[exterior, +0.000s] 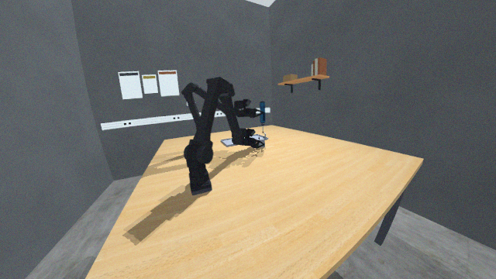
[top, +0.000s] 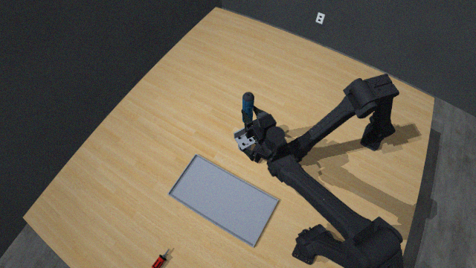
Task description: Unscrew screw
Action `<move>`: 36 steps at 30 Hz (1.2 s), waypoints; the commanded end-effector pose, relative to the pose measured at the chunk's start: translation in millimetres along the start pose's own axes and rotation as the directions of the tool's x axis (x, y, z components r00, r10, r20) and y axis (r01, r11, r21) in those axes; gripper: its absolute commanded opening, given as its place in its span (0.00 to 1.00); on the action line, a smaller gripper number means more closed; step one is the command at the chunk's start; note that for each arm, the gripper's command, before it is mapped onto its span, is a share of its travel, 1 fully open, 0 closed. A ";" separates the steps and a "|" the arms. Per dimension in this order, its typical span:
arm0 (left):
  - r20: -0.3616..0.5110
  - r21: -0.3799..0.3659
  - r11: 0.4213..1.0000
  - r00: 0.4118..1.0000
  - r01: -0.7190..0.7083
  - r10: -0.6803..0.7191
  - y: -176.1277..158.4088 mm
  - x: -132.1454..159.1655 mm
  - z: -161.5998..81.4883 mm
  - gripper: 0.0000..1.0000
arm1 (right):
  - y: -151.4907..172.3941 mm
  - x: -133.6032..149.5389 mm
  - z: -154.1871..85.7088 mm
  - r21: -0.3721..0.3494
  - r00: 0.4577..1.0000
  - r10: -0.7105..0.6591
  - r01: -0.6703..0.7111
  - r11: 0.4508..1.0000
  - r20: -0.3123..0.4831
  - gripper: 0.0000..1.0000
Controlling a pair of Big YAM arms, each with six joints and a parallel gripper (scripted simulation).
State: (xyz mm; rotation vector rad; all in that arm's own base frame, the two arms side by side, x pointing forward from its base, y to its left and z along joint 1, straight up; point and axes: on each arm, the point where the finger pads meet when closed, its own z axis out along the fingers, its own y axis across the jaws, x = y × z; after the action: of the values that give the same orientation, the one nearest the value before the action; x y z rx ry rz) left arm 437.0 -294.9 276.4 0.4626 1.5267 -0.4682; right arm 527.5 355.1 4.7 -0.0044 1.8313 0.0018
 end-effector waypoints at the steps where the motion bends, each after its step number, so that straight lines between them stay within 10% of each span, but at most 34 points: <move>1: 0.142 0.008 1.000 0.990 0.007 -0.008 -3.1 -73.0 13.6 0.42 | 7.8 -2.0 9.1 -0.005 1.000 0.012 -0.012 1.000 0.009 0.59; 36: 0.146 0.008 1.000 0.989 0.007 -0.008 -3.1 -80.3 13.0 0.42 | 7.8 -2.0 9.1 -0.005 1.000 0.012 -0.012 1.000 0.009 0.59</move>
State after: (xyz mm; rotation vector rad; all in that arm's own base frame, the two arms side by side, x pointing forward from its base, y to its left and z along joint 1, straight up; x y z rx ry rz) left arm 437.1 -295.0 285.6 0.4605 1.5197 -0.4694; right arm 527.5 355.1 4.7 -0.0044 1.8313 0.0018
